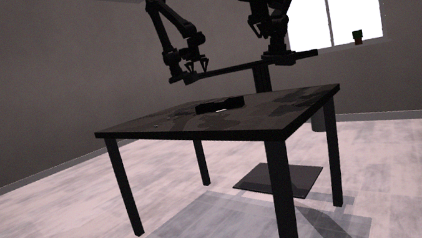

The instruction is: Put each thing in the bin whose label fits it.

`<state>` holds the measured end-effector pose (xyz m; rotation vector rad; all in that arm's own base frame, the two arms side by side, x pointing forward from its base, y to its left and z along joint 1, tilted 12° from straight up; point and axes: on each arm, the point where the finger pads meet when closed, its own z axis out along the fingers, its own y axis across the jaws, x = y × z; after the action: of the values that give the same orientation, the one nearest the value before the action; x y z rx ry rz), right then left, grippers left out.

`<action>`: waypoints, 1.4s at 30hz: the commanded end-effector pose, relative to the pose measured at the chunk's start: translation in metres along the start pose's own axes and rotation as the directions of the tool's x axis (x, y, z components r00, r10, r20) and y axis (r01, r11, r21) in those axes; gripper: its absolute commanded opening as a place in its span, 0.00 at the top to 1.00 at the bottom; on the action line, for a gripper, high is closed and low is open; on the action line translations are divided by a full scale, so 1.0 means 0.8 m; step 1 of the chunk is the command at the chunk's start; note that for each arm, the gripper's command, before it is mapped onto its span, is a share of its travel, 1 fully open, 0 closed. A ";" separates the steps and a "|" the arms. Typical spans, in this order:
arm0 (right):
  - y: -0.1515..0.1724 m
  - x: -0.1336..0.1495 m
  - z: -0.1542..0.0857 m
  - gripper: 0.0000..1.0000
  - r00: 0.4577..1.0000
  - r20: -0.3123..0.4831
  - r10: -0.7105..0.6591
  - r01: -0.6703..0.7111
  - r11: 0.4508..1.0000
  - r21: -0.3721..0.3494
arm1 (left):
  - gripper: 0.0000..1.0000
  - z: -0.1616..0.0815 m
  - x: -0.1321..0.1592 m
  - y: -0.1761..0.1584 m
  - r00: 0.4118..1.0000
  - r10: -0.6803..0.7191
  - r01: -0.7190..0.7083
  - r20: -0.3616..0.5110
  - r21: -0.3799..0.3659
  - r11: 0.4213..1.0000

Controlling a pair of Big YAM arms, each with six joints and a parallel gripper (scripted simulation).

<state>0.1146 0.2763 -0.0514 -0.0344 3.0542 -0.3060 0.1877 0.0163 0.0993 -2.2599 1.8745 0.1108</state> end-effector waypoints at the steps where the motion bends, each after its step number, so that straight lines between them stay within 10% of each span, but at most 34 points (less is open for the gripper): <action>1: 0.003 -0.010 -0.007 0.00 0.998 0.006 0.064 -0.064 0.998 -0.017 | 0.00 -0.001 -0.001 -0.004 1.000 0.003 -0.002 -0.007 0.016 1.000; 32: -0.007 -0.006 -0.005 0.00 0.999 0.003 0.041 -0.041 0.999 -0.004 | 0.00 -0.001 -0.001 -0.004 1.000 0.003 -0.002 -0.007 0.016 1.000; 42: 0.078 -0.055 0.040 0.00 0.959 0.023 -0.284 0.285 0.958 -0.032 | 0.00 -0.001 -0.001 -0.004 1.000 0.003 -0.002 -0.007 0.016 1.000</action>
<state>0.1414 0.3049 -0.0787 -0.2805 3.0477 -0.2962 0.1877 0.0163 0.0993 -2.2599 1.8745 0.1108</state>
